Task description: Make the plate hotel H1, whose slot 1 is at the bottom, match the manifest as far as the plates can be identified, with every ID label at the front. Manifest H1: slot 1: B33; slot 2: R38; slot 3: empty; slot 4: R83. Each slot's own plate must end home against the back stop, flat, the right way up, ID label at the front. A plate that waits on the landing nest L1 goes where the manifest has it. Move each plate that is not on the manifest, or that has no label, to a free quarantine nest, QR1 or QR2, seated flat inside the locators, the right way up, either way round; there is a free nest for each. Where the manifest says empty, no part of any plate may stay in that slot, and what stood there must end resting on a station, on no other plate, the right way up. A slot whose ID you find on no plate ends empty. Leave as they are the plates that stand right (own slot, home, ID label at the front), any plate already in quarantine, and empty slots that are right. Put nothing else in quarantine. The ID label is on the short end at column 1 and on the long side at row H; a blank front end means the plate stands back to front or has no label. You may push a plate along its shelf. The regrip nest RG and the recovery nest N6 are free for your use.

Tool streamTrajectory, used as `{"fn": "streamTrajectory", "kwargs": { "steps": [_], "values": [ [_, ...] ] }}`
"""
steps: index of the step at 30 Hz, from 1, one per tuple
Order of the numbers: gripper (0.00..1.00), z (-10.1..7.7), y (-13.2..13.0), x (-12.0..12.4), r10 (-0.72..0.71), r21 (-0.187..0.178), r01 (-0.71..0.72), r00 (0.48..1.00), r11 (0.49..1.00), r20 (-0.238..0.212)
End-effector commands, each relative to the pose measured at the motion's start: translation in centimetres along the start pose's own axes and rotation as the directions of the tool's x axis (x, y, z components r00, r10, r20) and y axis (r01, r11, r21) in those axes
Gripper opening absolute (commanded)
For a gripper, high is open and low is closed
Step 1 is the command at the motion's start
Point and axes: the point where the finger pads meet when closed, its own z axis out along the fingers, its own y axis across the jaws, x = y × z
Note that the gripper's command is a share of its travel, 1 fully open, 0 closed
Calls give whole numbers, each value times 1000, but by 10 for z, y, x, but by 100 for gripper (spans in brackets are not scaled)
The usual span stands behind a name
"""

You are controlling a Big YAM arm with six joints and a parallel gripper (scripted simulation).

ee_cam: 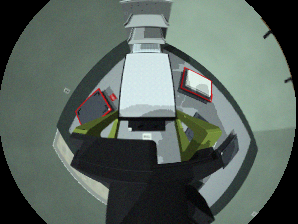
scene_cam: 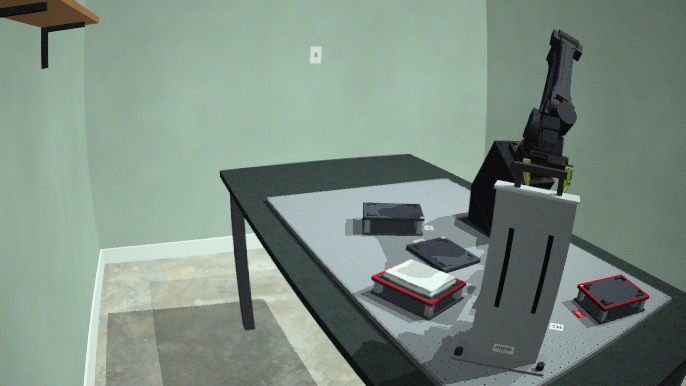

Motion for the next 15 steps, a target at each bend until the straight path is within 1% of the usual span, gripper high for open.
{"fn": "streamTrajectory", "kwargs": {
  "steps": [1,3,5,8,11,14,15],
  "values": [
    [86,1,9,-13,5,-22,-4,999,1000,35],
    [86,2,10,-16,4,-24,-3,999,1000,41],
    [86,3,8,-10,5,-21,-4,999,1000,34],
    [86,4,10,-14,5,-24,-4,999,1000,41],
    [86,5,8,-8,5,-21,-5,999,1000,33],
    [86,6,9,-8,5,-22,-5,999,1000,35],
    [86,4,15,-24,3,-32,-1,998,999,59]
  ]
}}
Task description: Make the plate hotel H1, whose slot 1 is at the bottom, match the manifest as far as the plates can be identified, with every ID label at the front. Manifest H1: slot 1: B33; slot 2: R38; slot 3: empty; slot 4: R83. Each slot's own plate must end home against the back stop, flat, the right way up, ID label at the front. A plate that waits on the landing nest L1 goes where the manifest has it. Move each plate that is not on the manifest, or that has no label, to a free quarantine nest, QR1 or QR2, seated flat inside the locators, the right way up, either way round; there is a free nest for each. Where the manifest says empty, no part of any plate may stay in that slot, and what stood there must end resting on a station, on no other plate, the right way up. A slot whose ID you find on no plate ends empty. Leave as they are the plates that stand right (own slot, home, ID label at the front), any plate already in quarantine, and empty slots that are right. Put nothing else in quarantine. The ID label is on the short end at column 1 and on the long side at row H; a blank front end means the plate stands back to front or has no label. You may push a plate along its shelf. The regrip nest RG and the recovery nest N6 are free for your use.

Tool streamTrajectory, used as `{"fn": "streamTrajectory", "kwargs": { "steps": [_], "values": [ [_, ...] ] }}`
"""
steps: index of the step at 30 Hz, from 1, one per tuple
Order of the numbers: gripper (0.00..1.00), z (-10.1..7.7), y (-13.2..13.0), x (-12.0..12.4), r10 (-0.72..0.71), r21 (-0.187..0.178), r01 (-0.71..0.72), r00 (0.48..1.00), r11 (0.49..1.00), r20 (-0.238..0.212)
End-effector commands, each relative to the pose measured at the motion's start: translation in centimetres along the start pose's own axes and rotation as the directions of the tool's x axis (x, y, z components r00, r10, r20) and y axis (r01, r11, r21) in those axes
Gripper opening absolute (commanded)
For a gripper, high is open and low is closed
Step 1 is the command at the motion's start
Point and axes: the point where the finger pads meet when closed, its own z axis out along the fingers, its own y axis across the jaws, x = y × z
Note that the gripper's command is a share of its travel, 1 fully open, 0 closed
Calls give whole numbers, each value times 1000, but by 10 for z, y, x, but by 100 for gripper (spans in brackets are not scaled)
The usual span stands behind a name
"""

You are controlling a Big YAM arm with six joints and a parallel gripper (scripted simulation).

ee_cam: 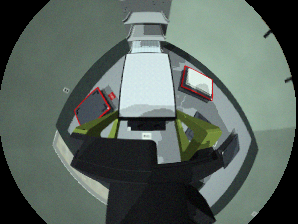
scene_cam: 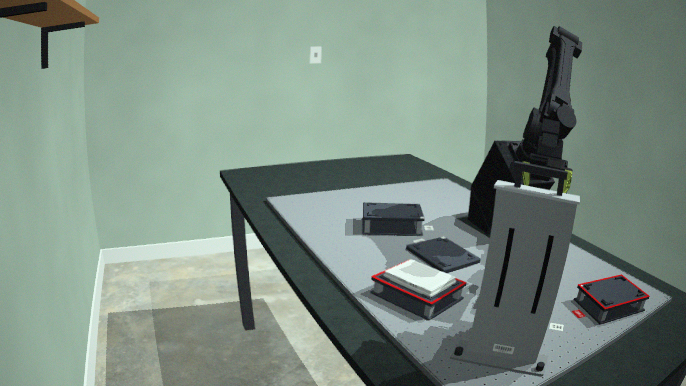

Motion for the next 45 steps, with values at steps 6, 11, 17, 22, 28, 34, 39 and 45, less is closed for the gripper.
{"fn": "streamTrajectory", "kwargs": {
  "steps": [6,11,17,22,28,34,39,45],
  "values": [
    [86,3,10,-14,5,-23,-4,999,1000,41],
    [86,5,9,-10,6,-22,-5,999,1000,38],
    [86,7,9,-9,6,-23,-5,999,1000,39],
    [86,8,9,-8,6,-23,-5,999,1000,40],
    [86,11,9,-5,6,-23,-5,999,1000,39],
    [86,12,12,-9,6,-26,-5,999,1000,48],
    [86,14,11,-5,6,-25,-5,999,1000,44],
    [86,16,11,-3,7,-25,-6,999,1000,44]
  ]
}}
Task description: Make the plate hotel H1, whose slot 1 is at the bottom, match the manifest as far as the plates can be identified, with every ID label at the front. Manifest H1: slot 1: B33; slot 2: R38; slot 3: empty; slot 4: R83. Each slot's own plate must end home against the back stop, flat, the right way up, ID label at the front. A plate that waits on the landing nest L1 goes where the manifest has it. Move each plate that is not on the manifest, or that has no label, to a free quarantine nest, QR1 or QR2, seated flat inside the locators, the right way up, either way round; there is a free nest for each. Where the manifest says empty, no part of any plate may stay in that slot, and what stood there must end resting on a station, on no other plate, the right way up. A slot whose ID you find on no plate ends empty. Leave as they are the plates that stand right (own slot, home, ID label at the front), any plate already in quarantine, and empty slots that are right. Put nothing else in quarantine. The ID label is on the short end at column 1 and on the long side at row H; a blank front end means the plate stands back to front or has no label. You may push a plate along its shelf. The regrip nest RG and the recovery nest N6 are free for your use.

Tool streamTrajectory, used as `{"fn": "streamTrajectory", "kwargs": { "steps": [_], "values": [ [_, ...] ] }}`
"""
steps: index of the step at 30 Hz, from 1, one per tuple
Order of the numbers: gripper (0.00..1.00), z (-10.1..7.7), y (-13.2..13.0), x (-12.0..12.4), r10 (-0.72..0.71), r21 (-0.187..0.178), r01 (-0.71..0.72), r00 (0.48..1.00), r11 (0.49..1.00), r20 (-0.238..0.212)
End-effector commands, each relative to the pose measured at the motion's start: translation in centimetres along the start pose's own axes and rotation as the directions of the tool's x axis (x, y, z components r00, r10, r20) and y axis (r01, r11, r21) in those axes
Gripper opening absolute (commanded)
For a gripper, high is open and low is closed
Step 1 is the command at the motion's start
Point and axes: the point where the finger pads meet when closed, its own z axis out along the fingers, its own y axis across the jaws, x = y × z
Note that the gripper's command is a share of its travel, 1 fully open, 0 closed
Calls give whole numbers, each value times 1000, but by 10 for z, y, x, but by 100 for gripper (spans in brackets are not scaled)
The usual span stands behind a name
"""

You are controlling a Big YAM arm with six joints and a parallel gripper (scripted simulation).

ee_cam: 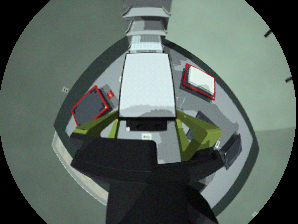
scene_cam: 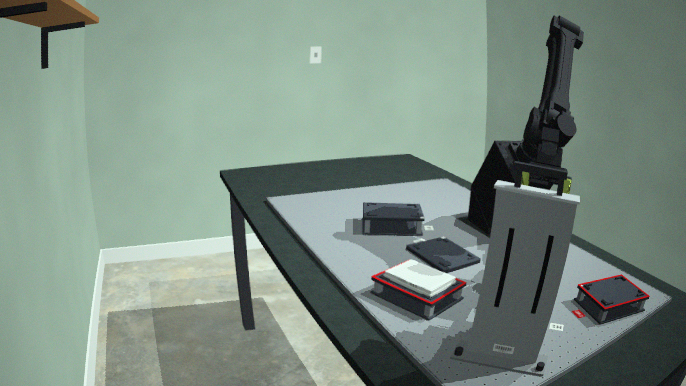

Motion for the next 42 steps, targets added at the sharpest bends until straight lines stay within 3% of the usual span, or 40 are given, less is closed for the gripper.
{"fn": "streamTrajectory", "kwargs": {
  "steps": [1,5,6,13,23,27,42],
  "values": [
    [86,3,10,-16,8,-25,-7,999,1000,41],
    [86,4,7,-9,8,-20,-7,999,1000,32],
    [86,4,14,-22,8,-30,-6,999,1000,54],
    [86,7,8,-7,8,-21,-7,999,1000,34],
    [86,10,12,-12,8,-27,-7,999,1000,46],
    [86,11,8,-2,9,-21,-8,999,1000,32],
    [86,16,8,1,9,-22,-8,999,1000,35]
  ]
}}
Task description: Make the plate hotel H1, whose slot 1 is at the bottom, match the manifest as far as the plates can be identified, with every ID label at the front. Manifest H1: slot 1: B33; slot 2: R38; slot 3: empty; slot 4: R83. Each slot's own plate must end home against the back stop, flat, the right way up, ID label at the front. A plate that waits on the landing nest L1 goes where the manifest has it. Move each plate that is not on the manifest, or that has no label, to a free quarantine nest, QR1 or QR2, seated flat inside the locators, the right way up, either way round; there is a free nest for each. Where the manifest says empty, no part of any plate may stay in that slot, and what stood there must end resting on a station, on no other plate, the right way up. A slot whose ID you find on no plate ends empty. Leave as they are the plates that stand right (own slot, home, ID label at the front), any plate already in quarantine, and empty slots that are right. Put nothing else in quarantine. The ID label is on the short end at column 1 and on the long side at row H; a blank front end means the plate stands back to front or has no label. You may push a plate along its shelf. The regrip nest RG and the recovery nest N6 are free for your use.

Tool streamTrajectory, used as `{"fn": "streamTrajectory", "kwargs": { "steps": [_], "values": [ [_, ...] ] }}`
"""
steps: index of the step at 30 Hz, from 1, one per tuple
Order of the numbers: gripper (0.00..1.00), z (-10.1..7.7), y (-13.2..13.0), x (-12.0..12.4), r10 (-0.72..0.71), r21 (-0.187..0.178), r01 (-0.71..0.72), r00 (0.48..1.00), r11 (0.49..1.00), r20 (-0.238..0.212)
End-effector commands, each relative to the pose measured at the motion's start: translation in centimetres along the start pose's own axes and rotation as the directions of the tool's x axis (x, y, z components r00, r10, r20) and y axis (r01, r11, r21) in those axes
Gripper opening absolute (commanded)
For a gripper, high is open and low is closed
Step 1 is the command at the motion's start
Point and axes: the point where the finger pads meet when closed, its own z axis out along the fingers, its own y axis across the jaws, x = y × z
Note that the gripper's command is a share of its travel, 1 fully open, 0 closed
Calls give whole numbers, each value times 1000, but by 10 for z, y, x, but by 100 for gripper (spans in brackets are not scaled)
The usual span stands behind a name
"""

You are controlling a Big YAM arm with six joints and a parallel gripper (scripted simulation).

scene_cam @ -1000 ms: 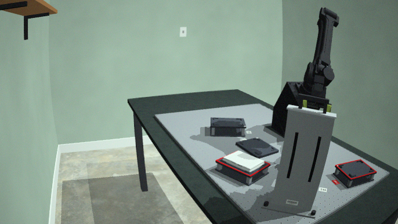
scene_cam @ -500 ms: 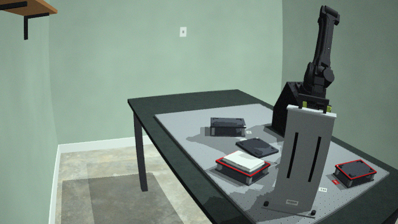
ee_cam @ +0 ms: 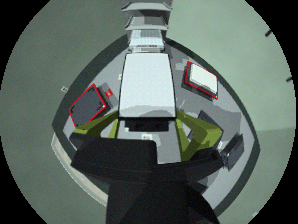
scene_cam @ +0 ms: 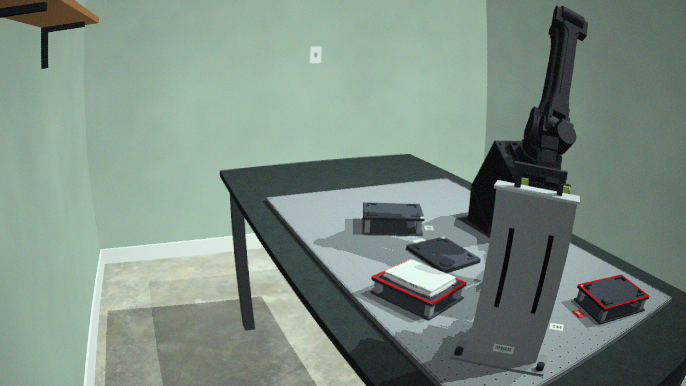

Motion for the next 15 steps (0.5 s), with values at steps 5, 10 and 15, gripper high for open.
{"fn": "streamTrajectory", "kwargs": {
  "steps": [5,10,15],
  "values": [
    [86,5,7,-7,9,-21,-9,999,1000,31],
    [86,7,7,-5,10,-20,-9,999,1000,31],
    [86,9,9,-7,9,-23,-8,999,1000,36]
  ]
}}
